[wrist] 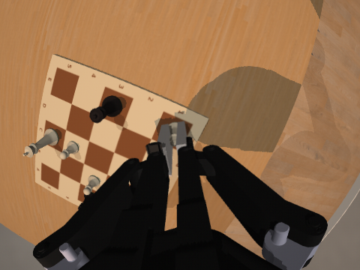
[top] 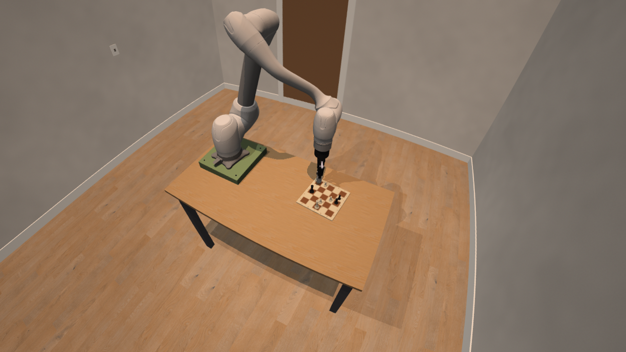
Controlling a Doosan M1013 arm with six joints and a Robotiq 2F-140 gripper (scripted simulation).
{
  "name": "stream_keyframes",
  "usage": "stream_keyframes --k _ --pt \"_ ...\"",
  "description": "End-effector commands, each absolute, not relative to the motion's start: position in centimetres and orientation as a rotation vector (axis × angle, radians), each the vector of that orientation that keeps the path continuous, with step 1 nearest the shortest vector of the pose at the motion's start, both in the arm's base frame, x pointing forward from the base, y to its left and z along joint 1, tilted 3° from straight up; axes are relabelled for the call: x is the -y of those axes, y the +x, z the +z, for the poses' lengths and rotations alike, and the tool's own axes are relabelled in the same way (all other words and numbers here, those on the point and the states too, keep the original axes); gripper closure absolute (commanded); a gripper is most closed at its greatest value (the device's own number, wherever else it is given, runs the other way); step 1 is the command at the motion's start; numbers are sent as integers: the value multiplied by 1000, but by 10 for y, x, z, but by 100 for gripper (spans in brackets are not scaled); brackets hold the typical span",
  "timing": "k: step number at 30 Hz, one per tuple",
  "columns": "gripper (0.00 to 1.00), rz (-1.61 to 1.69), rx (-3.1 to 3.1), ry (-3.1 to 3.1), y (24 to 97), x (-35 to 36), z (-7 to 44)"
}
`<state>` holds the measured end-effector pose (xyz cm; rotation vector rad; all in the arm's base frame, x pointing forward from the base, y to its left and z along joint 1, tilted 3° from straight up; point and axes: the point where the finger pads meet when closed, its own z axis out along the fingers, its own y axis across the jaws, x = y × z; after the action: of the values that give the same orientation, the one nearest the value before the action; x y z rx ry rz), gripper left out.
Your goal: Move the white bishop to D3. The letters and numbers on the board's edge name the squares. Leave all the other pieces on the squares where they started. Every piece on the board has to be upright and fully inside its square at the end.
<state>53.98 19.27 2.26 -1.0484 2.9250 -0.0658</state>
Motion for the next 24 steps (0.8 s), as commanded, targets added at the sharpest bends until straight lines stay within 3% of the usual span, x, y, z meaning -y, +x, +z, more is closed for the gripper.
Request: stream_keyframes --k 1,7,24 --pt "100 -66 -2925 -1048 540 -193 23" --pt "100 -66 -2925 -1048 539 -193 32" --pt "100 -66 -2925 -1048 535 -196 121"
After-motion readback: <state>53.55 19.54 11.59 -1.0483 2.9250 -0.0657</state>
